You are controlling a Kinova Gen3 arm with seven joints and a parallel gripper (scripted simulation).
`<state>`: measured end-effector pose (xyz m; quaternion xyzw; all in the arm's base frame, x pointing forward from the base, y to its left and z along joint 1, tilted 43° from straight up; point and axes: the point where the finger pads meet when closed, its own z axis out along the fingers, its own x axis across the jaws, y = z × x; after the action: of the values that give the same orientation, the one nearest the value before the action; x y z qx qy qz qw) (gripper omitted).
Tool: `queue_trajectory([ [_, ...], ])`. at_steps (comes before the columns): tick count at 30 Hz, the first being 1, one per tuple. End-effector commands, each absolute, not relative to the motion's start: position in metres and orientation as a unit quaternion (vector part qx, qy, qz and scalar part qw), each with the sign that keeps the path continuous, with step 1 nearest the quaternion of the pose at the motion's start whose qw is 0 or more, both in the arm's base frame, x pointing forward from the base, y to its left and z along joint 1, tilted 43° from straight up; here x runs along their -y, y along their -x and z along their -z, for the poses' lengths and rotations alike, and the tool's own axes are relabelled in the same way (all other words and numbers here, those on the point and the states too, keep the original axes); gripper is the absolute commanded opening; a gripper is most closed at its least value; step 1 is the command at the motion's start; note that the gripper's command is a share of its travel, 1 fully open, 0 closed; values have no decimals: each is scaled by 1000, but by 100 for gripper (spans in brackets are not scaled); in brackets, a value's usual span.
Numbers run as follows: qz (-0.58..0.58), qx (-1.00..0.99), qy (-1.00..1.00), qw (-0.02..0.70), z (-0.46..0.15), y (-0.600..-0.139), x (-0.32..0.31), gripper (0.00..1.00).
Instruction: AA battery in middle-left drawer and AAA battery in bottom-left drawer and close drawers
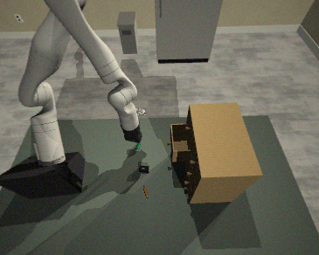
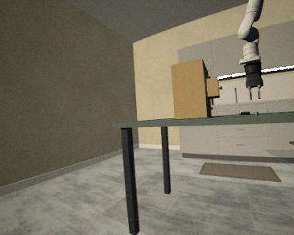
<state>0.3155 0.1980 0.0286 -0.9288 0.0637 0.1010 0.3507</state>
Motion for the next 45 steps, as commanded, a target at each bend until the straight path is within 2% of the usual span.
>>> queue_trajectory([
  [1, -104, -65, 929, 349, -28, -314, -200, 67],
  [5, -104, -66, 929, 348, -27, -314, -200, 67],
  [6, -104, -66, 929, 348, -27, -314, -200, 61],
  [45, -104, -66, 929, 348, -10, -310, -216, 61],
])
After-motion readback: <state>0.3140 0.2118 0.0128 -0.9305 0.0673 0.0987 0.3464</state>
